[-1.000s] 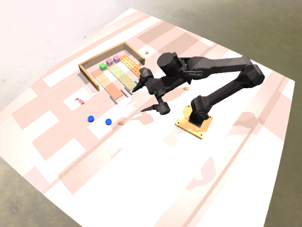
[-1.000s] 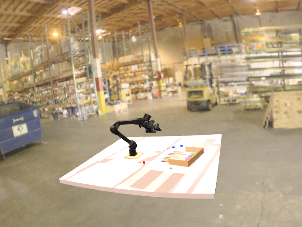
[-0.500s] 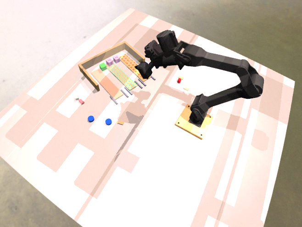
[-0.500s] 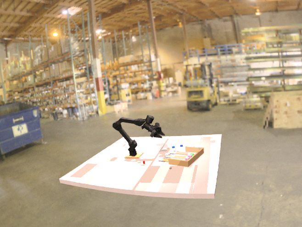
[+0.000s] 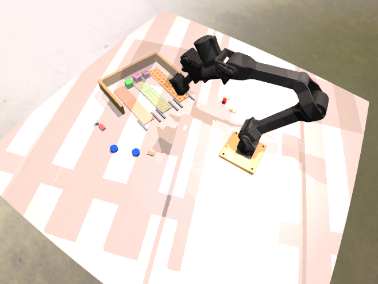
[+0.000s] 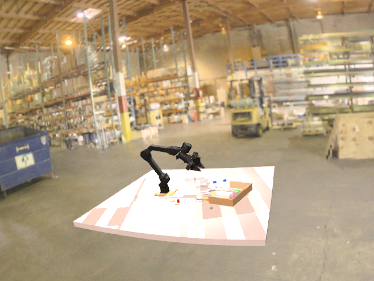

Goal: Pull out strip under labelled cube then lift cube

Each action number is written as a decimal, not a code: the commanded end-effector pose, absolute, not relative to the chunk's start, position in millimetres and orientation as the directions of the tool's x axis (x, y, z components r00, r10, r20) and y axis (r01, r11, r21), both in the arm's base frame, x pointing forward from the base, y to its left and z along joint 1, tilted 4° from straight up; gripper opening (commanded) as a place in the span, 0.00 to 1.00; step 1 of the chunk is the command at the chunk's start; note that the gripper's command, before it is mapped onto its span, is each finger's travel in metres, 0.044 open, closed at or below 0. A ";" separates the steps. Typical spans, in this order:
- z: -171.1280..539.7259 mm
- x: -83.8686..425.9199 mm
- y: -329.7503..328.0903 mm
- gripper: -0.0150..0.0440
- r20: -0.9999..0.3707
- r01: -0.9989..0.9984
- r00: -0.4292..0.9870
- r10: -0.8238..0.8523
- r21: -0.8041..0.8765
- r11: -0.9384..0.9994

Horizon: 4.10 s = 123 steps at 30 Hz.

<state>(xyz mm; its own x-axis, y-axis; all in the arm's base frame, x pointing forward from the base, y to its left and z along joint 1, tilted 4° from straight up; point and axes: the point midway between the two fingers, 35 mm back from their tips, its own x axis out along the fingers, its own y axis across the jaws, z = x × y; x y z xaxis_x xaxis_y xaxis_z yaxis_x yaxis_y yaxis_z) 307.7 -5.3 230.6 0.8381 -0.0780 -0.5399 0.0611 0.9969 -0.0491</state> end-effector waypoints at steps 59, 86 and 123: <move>77.4 398.0 -2.2 0.25 -0.994 0.289 0.086 -0.061 -0.033 0.957; 60.3 397.3 -4.2 0.25 -0.994 0.289 0.086 -0.061 -0.033 0.957; 57.3 397.6 -4.4 0.25 -0.994 0.289 0.086 -0.061 -0.034 0.957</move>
<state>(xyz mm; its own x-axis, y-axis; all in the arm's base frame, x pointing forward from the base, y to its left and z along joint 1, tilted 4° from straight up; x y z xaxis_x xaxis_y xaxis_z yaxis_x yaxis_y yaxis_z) 397.1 -5.0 59.5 0.0871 -0.0666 -0.9940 0.2948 0.9548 -0.0382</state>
